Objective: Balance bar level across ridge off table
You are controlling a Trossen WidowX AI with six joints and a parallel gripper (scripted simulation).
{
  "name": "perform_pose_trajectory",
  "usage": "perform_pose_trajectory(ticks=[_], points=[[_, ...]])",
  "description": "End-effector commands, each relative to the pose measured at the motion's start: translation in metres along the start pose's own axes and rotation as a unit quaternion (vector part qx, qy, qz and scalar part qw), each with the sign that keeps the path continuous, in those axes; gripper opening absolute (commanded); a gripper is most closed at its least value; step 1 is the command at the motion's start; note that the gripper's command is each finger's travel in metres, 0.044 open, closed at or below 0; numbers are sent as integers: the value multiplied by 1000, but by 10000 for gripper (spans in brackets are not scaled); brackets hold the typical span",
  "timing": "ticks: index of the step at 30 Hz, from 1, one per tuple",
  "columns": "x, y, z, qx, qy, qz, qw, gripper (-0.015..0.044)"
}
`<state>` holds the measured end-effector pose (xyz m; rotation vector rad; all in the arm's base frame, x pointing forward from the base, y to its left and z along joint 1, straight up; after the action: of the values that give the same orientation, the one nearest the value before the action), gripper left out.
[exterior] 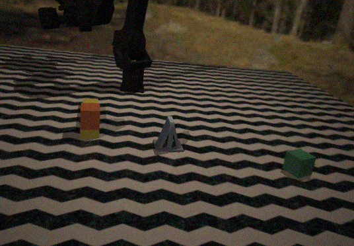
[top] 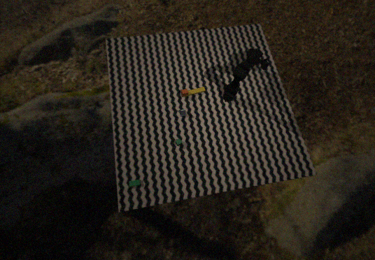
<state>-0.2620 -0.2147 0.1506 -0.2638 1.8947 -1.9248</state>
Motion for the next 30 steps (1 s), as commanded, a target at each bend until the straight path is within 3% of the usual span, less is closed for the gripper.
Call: perform_pose_trajectory(ticks=[1, 30], points=[[-1, 3, 20, 24, -29, 18, 999, 315], [-67, 39, 166, 181, -196, 223, 937, 315]])
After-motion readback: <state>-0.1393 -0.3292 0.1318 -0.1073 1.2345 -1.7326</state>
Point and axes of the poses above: the point midway between the two fingers, 35 mm back from their tips, its own x axis out along the fingers, its own z axis across the jaws, y = z × x, the point moved 2 cm from there along -x, back along the fingers, and after that the axes turned 10 degrees about x, right-handed, at the moved point
